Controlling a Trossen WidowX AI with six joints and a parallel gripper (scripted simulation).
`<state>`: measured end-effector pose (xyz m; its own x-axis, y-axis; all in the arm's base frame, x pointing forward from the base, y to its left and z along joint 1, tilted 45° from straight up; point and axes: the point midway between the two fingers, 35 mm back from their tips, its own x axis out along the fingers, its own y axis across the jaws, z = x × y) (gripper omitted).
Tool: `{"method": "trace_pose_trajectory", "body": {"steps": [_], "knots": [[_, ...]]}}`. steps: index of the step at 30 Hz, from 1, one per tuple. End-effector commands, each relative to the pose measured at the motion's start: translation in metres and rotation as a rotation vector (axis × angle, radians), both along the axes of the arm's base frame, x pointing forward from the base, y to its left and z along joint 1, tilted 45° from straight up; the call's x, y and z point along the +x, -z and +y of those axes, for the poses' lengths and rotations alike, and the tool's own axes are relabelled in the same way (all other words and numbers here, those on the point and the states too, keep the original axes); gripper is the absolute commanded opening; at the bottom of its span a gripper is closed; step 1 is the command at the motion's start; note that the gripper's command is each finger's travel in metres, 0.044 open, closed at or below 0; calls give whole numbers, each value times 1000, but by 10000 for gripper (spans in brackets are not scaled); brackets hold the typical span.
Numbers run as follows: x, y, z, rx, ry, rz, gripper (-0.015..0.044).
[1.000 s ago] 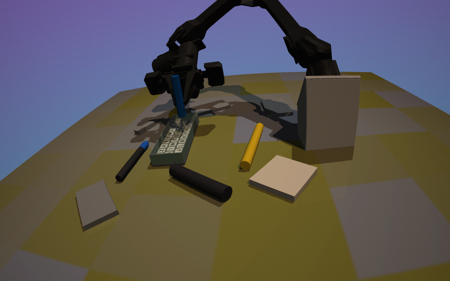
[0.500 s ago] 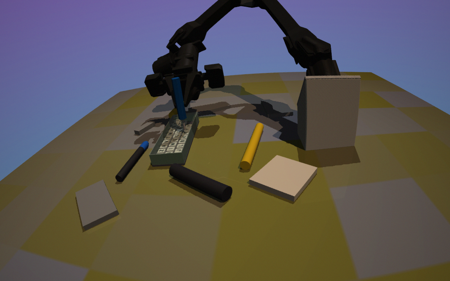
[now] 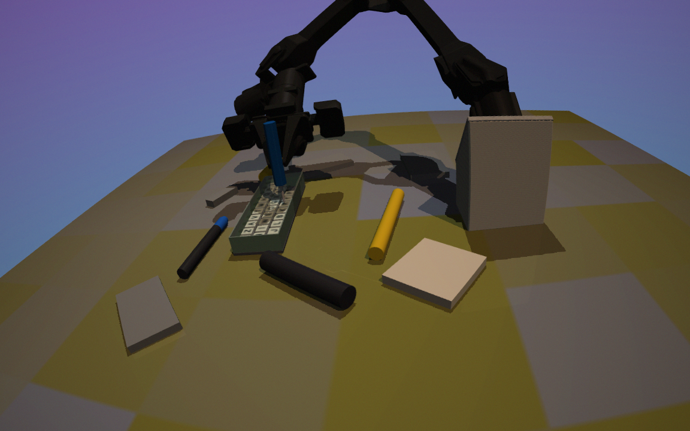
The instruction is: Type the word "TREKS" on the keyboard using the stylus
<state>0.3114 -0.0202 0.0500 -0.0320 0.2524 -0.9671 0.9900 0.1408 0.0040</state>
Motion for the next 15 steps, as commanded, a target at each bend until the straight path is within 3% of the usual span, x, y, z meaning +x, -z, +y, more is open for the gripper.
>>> {"method": "trace_pose_trajectory", "body": {"steps": [1,15], "knots": [[0,2,-3,-4,-1,-1,81],[1,6,-7,-5,-1,-1,81]]}}
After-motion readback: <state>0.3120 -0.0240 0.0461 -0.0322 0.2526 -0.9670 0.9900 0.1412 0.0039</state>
